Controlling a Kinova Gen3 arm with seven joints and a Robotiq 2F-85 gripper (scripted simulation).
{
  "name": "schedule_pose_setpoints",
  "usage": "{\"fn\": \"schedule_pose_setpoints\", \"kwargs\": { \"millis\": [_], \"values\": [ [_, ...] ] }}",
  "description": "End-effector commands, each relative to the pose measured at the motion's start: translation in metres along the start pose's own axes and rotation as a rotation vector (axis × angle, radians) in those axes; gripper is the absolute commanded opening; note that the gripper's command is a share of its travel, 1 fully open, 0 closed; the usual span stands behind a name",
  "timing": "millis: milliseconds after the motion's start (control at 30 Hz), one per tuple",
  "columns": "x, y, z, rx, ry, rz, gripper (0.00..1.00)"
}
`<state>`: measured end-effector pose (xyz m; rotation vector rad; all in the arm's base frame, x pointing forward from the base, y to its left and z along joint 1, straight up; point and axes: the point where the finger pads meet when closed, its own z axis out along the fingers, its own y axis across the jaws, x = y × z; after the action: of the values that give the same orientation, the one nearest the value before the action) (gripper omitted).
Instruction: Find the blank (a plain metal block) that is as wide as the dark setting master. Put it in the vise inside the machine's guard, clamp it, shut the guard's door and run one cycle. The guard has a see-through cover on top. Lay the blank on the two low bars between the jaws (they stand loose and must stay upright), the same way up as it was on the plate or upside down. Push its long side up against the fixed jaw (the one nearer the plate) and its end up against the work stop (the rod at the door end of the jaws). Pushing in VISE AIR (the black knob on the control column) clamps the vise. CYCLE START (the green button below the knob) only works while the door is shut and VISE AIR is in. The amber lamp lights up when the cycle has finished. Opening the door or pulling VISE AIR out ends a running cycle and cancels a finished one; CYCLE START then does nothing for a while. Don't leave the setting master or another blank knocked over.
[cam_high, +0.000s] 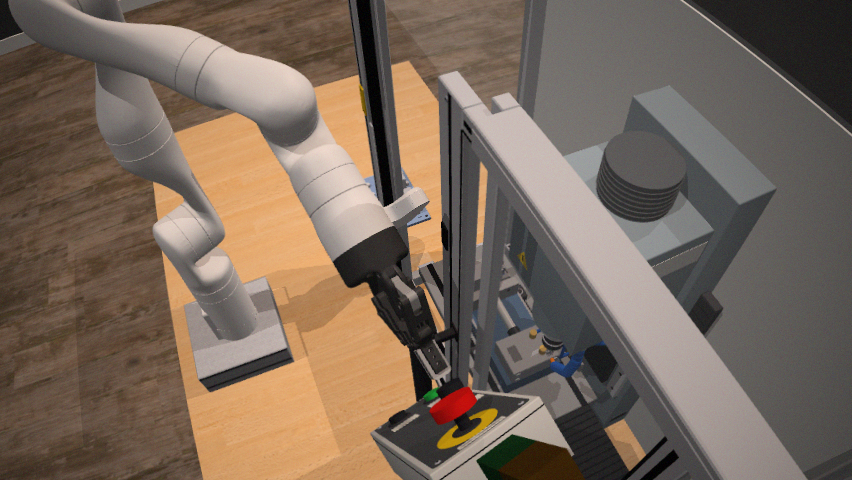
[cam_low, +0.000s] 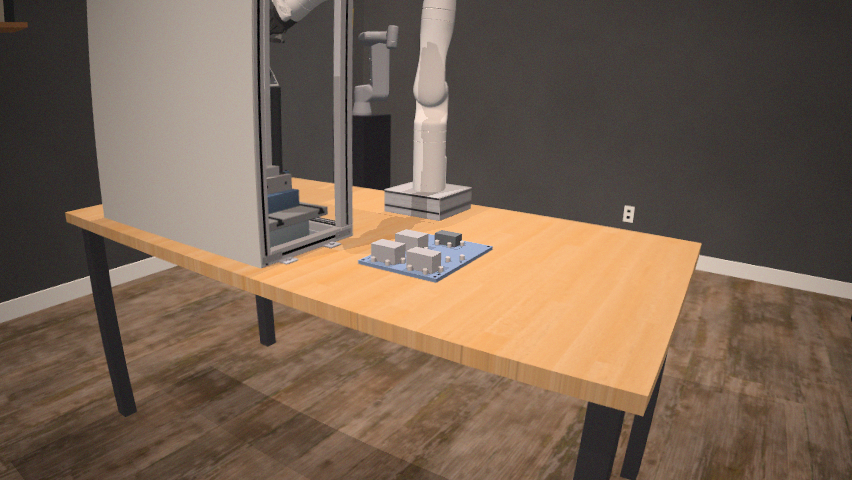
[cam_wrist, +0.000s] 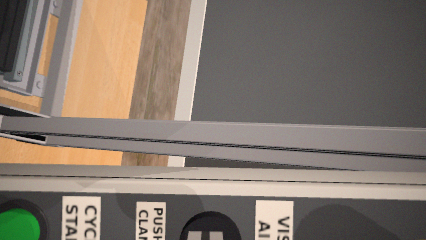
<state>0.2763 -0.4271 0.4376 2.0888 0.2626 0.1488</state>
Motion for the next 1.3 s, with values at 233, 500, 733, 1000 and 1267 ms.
{"fn": "schedule_pose_setpoints", "kwargs": {
  "millis": [233, 500, 733, 1000, 1267],
  "values": [
    [-0.0006, 0.0028, 0.0037, -0.005, 0.002, 0.006, 0.10],
    [-0.0006, 0.0028, 0.0037, -0.005, 0.002, 0.006, 0.10],
    [-0.0004, 0.0019, 0.0044, -0.004, 0.001, 0.004, 0.10],
    [-0.0006, 0.0028, 0.0060, -0.005, 0.002, 0.006, 0.10],
    [-0.0003, 0.0013, 0.0059, -0.003, 0.001, 0.002, 0.10]
  ]
}}
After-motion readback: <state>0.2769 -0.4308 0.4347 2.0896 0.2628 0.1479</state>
